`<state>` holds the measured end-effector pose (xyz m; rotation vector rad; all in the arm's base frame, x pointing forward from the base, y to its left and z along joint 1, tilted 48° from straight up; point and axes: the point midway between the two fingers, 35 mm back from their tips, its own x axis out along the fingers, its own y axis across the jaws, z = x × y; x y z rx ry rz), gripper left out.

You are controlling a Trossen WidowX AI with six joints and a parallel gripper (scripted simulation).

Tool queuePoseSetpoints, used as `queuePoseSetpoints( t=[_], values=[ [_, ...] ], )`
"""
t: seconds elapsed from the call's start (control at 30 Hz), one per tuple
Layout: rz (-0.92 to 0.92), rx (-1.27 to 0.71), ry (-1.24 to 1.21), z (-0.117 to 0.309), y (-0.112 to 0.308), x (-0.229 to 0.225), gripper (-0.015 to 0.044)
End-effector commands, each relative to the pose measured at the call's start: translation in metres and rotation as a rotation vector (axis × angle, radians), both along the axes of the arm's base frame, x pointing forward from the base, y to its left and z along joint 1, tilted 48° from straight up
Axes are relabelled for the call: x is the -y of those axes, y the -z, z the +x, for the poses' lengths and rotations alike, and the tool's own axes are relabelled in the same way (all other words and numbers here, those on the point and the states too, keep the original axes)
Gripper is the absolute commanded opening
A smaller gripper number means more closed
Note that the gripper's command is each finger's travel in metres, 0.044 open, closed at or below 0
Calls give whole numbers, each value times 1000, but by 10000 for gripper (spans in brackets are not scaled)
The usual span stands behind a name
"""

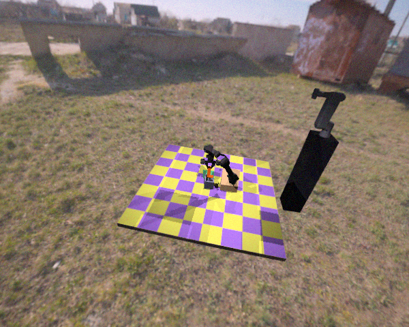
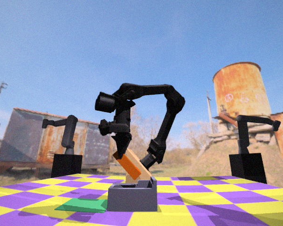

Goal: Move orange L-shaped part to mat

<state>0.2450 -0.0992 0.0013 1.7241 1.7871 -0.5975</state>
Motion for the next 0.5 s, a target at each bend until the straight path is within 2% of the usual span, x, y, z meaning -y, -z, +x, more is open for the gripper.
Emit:
queuePoseSetpoints(
  t=[0.0, 0.47],
  values=[
    [-6, 5, -4, 1, 14, 13, 0],
    [-10, 7, -4, 1, 60, 56, 0]
  ],
)
